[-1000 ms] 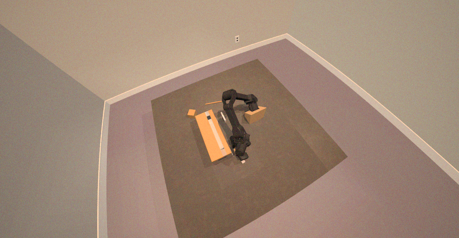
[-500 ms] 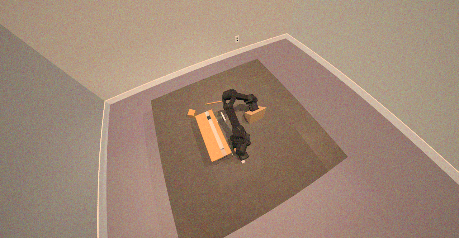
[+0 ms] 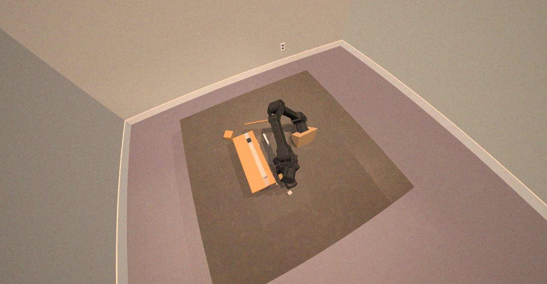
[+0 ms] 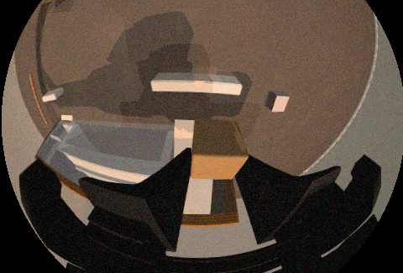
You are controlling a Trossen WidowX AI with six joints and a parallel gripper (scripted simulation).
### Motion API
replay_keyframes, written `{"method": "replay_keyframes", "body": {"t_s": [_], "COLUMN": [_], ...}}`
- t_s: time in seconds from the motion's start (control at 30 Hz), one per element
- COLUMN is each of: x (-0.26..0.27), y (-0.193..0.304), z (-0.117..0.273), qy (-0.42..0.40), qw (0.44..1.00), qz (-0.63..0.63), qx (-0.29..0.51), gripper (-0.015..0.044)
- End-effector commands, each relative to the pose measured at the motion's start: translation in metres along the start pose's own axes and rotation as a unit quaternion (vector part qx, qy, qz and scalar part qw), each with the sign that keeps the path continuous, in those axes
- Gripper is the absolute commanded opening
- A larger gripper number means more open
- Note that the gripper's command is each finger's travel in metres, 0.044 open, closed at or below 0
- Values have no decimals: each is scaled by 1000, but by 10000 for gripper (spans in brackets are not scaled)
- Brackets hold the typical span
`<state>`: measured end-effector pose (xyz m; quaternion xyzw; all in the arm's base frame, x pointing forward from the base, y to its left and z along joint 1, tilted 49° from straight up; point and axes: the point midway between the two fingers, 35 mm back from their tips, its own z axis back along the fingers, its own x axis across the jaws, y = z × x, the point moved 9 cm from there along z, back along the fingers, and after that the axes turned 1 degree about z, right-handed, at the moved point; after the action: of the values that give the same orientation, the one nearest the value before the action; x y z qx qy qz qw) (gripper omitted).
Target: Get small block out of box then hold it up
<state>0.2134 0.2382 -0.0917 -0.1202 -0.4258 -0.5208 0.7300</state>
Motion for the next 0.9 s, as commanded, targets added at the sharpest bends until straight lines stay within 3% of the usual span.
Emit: {"method": "replay_keyframes", "body": {"t_s": [0.0,0.87], "x": [8,81], "y": [4,-8], "z": [15,96], "qy": [13,100], "qw": [1000,975], "qz": [18,197], "qx": [4,34], "gripper": [0,0]}}
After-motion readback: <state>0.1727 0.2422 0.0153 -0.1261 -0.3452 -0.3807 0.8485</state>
